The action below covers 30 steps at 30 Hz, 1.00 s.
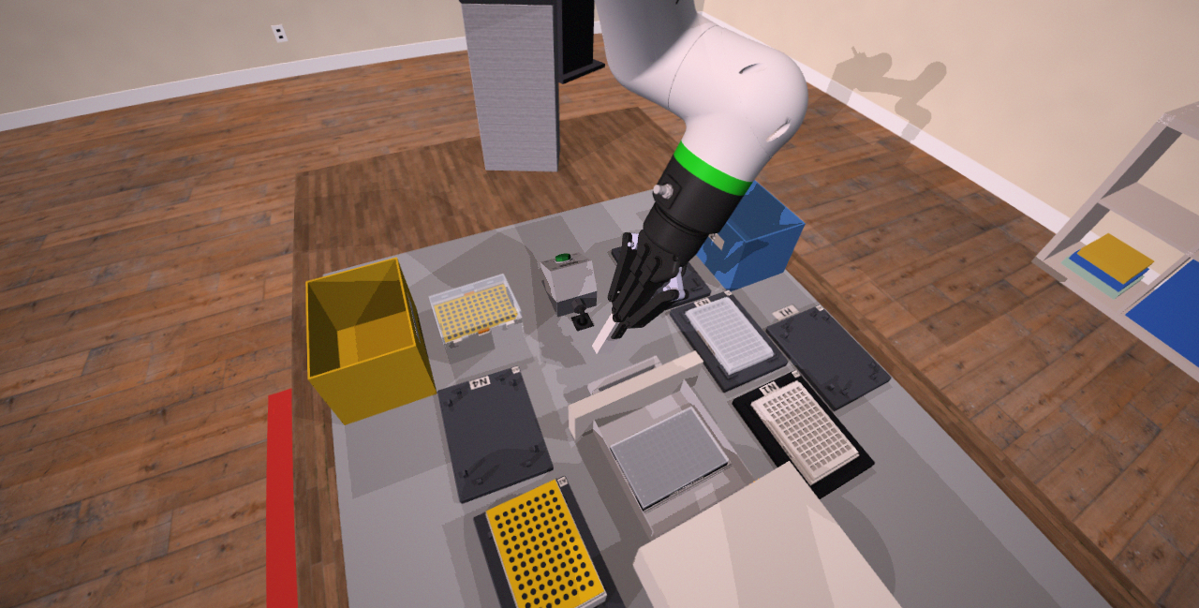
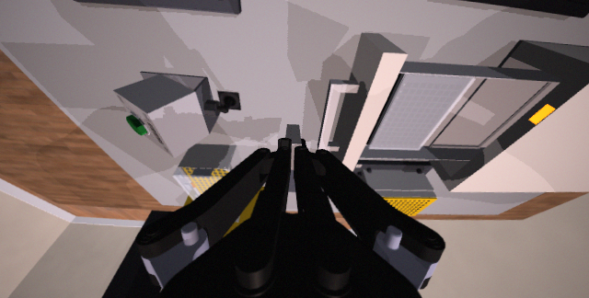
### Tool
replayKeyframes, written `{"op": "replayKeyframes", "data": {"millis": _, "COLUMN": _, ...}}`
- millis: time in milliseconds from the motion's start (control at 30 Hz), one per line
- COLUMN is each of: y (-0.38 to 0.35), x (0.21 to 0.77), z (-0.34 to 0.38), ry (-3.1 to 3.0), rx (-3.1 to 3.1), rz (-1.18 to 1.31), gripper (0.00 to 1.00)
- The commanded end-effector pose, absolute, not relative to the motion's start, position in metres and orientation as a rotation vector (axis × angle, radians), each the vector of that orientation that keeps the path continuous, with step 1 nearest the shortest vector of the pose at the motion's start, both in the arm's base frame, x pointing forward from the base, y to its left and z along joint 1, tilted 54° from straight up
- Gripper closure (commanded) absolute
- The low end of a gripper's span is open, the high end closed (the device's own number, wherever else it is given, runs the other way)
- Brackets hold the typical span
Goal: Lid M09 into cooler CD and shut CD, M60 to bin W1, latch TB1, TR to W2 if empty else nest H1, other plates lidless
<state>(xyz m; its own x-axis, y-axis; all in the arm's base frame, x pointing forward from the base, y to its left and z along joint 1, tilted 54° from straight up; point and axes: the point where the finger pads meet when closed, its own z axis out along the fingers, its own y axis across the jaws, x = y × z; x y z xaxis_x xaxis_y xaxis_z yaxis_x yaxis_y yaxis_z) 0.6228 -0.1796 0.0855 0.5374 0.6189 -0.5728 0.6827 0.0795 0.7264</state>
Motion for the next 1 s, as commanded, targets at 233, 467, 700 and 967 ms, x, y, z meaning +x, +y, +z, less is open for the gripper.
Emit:
{"op": "replayKeyframes", "data": {"millis": 233, "y": -0.186, "x": 0.633, "z": 0.077, "ry": 1.133, "rx": 1.6, "rz": -0.067, "gripper": 1.0}}
{"op": "replayKeyframes", "data": {"millis": 467, "y": -0.189, "x": 0.637, "z": 0.073, "ry": 1.133, "rx": 1.6, "rz": -0.067, "gripper": 1.0}}
{"op": "replayKeyframes", "data": {"millis": 700, "y": -0.193, "x": 0.644, "z": 0.068, "ry": 1.133, "rx": 1.6, "rz": -0.067, "gripper": 1.0}}
{"op": "replayKeyframes", "data": {"millis": 967, "y": -0.197, "x": 0.649, "z": 0.063, "ry": 1.133, "rx": 1.6, "rz": -0.067, "gripper": 1.0}}
